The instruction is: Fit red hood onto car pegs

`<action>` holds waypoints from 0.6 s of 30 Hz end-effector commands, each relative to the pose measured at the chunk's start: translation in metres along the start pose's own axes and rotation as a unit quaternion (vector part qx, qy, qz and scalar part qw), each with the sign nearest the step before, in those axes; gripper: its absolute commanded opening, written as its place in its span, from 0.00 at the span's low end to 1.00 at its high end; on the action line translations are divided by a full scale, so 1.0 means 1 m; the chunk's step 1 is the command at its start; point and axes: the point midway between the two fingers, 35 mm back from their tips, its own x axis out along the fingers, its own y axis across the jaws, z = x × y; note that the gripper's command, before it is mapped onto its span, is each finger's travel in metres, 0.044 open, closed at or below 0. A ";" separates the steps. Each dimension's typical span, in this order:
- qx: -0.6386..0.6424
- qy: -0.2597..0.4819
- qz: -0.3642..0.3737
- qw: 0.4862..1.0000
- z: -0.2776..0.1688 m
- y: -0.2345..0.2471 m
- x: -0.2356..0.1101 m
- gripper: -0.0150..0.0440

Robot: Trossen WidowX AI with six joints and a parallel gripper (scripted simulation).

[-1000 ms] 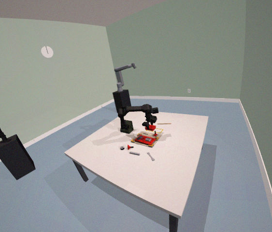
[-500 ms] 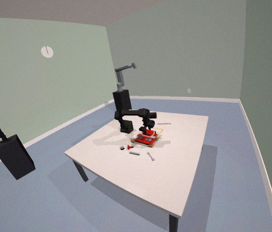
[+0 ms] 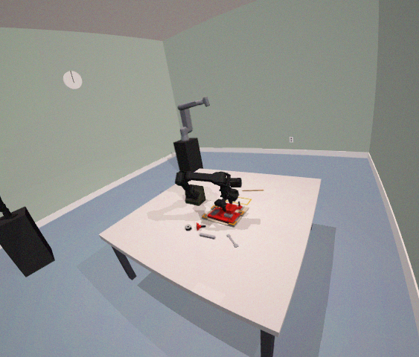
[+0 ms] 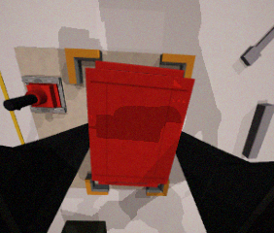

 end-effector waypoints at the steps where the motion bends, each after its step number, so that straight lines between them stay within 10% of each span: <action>1: 0.000 0.001 -0.002 1.000 -0.002 -0.002 0.014 0.25; 18: 0.000 0.001 -0.003 1.000 -0.004 -0.003 0.025 0.25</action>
